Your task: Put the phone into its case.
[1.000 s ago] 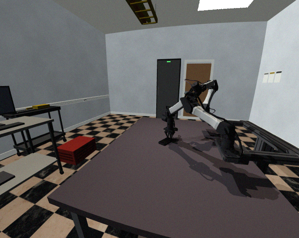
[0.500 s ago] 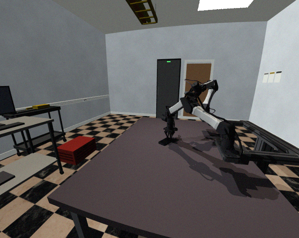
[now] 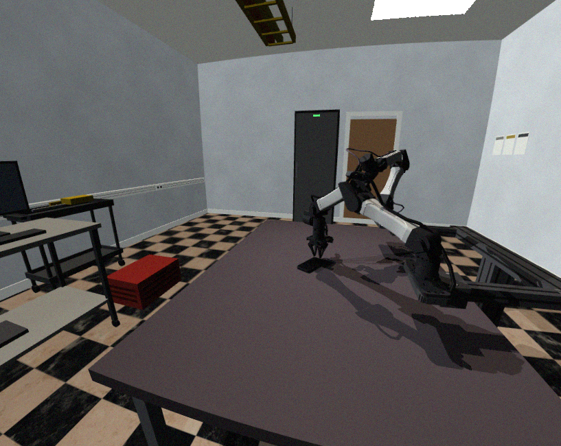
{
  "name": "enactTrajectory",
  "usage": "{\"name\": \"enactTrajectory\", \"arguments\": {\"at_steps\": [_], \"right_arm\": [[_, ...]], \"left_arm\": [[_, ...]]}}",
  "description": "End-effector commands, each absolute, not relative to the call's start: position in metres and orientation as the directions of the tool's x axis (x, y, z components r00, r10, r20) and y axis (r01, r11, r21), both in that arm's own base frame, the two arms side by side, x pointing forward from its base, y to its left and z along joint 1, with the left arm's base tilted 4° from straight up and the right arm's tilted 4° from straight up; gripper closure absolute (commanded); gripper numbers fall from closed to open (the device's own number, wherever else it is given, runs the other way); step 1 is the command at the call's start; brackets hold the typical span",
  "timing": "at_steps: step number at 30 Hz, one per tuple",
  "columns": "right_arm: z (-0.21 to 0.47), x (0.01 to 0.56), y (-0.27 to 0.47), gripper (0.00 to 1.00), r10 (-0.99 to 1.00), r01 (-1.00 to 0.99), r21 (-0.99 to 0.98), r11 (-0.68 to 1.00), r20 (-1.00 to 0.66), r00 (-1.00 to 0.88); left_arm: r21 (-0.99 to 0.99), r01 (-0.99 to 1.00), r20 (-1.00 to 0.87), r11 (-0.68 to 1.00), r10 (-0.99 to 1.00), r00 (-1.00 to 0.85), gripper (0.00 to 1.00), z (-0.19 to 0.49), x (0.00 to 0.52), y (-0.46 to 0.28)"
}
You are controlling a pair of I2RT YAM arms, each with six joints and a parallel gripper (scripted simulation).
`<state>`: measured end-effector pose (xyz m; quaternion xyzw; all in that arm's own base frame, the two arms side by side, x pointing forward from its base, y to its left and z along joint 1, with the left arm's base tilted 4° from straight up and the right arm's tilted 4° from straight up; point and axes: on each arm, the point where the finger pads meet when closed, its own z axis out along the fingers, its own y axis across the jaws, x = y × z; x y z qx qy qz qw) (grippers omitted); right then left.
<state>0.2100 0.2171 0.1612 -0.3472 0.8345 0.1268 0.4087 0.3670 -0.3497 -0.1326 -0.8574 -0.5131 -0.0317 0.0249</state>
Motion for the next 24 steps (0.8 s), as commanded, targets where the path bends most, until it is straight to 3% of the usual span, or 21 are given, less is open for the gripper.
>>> {"name": "enactTrajectory", "arguments": {"at_steps": [1,11,24], "right_arm": [[0.169,0.211,0.222,0.0,-0.46,-0.691,-0.072,0.719,-0.795,-0.396],[0.169,0.211,0.222,0.0,-0.46,-0.691,-0.072,0.719,-0.795,-0.396],[0.169,0.211,0.222,0.0,-0.46,-0.691,-0.072,0.719,-0.795,-0.396]], "left_arm": [[-0.015,0.885,0.081,-0.465,0.882,0.464,0.65,-0.128,0.366,-0.351],[0.0,0.874,0.076,-0.486,0.871,0.485,0.65,-0.133,0.371,-0.348],[0.053,0.877,0.07,-0.478,0.878,0.474,0.65,-0.091,0.396,-0.311]]}}
